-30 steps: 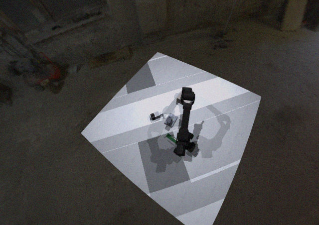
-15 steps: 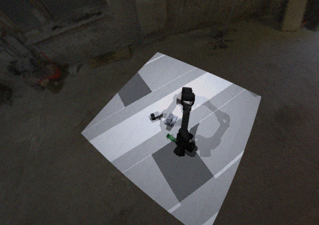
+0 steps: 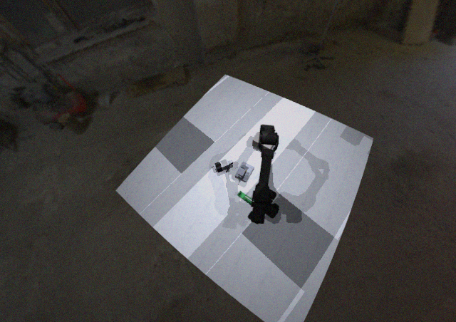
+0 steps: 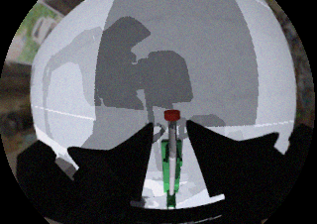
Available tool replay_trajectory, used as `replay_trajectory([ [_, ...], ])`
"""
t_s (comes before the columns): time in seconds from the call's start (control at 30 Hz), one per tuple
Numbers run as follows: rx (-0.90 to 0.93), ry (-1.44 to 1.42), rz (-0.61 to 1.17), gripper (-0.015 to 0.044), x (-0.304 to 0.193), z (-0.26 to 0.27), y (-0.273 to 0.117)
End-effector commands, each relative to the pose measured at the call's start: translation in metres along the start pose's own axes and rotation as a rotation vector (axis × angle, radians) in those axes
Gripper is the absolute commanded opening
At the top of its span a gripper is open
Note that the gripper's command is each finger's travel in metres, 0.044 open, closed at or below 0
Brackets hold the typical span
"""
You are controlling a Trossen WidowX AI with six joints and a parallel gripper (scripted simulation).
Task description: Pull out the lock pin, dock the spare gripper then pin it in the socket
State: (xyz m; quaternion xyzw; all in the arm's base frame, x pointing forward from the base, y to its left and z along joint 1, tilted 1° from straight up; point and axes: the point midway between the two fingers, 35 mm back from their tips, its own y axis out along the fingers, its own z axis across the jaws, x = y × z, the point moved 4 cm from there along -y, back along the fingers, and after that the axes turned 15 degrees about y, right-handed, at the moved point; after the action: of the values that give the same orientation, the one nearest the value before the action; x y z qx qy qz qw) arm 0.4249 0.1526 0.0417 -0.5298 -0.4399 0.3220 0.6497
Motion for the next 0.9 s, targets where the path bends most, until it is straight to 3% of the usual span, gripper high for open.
replay_trajectory([
  [0.0, -0.001, 0.0, -0.001, 0.02, 0.002, 0.001, -0.01],
  [0.87, 0.02, 0.004, 0.017, 0.02, 0.014, 0.008, -0.07],
])
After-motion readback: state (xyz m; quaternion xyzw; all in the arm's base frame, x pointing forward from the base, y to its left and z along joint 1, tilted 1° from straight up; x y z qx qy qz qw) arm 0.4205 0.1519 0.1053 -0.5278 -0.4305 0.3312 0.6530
